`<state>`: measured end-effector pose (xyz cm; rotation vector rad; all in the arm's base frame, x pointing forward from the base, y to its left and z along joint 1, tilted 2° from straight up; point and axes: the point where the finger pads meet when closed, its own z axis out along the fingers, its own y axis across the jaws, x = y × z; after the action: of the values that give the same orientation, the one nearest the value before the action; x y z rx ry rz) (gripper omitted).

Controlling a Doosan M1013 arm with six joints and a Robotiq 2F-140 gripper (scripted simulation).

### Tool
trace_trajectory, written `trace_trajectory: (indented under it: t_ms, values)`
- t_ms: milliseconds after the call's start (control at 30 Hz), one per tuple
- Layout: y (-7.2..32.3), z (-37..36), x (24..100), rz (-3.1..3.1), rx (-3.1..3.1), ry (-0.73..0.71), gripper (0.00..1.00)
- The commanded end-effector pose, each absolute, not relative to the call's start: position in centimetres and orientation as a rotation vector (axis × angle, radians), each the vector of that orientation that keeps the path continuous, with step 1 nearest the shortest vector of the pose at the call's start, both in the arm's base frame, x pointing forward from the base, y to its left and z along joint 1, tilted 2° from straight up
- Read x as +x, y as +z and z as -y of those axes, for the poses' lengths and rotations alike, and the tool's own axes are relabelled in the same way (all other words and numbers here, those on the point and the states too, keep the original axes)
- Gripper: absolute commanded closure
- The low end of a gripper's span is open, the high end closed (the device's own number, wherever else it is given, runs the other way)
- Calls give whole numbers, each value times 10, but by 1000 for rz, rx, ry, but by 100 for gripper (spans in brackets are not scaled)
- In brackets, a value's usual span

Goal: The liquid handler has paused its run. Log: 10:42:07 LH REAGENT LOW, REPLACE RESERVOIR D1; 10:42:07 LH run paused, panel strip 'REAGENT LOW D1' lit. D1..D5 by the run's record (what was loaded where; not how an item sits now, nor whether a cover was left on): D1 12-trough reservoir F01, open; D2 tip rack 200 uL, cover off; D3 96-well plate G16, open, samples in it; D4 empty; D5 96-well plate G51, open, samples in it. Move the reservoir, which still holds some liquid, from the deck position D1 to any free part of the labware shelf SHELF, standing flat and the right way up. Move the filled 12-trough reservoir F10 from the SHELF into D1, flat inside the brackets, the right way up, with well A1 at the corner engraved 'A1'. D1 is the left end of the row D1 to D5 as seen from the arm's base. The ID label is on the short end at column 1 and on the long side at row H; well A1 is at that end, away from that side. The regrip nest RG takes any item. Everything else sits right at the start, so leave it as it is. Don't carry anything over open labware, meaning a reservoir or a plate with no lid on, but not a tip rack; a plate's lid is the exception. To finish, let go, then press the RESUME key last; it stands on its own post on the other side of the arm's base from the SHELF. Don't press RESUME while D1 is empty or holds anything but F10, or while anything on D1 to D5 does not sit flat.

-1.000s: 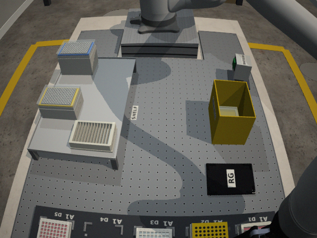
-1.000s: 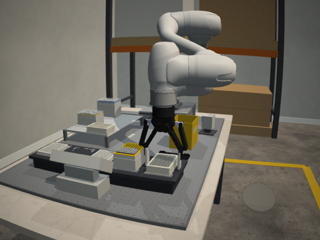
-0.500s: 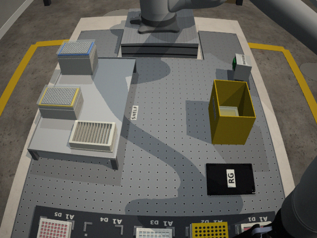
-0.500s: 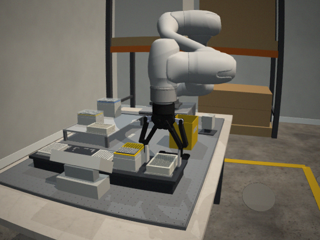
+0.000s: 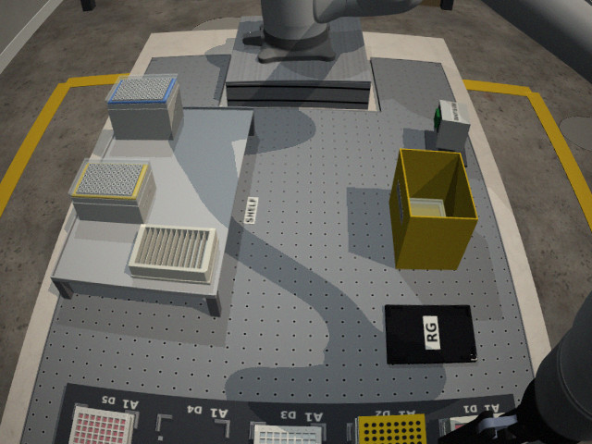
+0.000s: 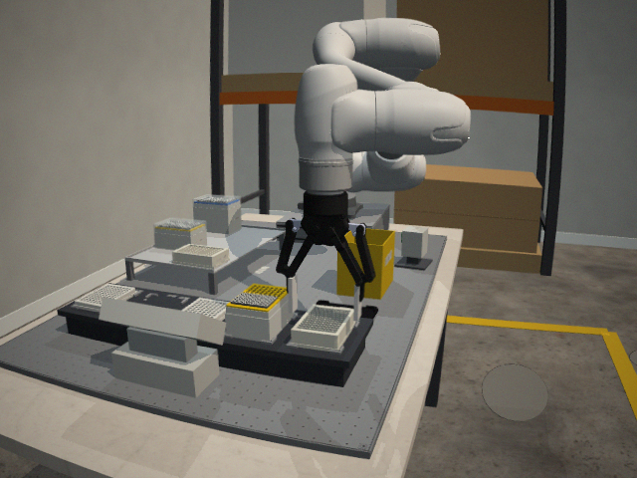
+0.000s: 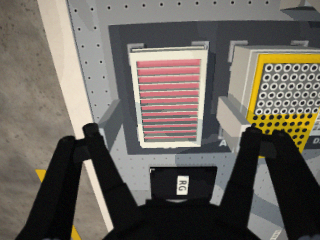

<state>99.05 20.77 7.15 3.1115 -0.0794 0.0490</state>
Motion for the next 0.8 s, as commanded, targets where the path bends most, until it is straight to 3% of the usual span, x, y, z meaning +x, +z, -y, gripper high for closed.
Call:
trace_trajectory:
  t_ms: [0, 767]
  values:
    - [78, -208, 990, 79, 3112, 49, 23]
    - [113, -209, 989, 79, 3112, 49, 23]
